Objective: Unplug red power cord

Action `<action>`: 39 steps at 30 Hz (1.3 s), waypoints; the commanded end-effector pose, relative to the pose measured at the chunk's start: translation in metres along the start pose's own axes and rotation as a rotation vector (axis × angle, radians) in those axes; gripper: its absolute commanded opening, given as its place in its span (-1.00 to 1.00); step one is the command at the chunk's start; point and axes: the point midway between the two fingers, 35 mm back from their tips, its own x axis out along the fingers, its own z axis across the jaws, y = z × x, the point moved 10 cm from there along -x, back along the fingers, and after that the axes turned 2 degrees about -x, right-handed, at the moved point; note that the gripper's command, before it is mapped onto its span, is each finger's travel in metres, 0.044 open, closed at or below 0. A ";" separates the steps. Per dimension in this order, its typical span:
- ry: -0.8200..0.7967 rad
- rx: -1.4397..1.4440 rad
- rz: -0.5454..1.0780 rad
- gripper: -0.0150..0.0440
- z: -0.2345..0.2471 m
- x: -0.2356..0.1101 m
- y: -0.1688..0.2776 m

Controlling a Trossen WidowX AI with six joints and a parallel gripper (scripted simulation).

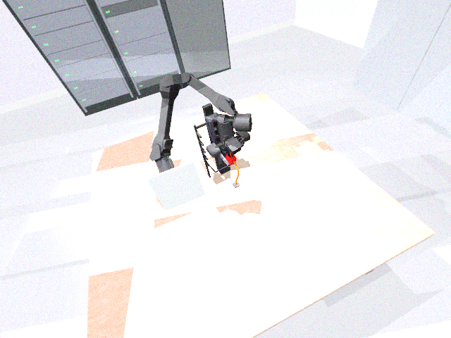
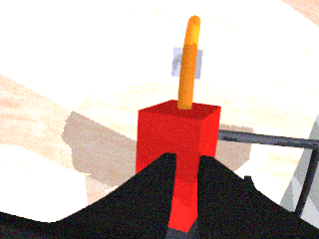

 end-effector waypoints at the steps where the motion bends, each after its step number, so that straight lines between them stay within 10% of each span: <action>1: 0.007 0.002 0.002 -0.49 0.000 0.001 -0.007; 8: 0.007 0.002 0.001 -0.49 0.000 0.001 -0.018; 25: 0.004 0.005 0.004 1.00 0.001 0.000 -0.010; 39: 0.004 0.004 0.000 1.00 -0.002 -0.013 -0.070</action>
